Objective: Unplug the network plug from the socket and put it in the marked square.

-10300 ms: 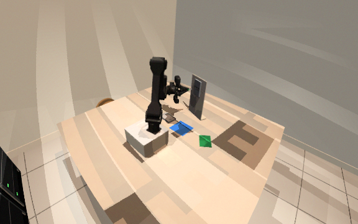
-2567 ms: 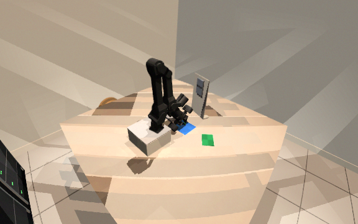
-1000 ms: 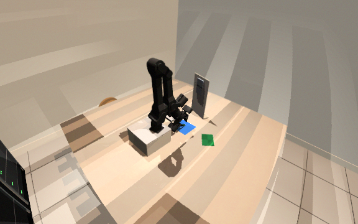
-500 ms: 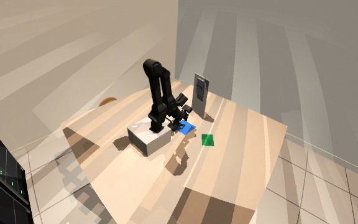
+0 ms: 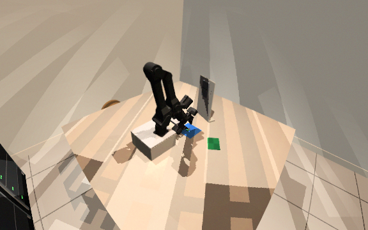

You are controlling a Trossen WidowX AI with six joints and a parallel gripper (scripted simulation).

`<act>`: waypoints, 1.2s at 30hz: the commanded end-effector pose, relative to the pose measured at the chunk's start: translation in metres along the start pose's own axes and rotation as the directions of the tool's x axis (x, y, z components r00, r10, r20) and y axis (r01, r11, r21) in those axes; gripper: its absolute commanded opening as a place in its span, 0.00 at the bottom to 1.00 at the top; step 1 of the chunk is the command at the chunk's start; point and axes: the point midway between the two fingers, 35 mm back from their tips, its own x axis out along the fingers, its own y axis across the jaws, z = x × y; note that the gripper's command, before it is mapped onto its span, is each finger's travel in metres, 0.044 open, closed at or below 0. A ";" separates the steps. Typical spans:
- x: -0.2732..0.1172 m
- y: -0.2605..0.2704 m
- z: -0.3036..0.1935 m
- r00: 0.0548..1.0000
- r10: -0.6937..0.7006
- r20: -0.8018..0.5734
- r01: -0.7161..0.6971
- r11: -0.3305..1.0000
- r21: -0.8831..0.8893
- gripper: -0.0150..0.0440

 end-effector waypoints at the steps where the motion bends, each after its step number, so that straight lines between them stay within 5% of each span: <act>1: -0.002 -0.001 0.000 1.000 -0.004 -0.001 0.004 1.000 0.000 0.52; 36: -0.015 -0.008 -0.001 1.000 -0.004 -0.003 0.004 1.000 0.001 0.52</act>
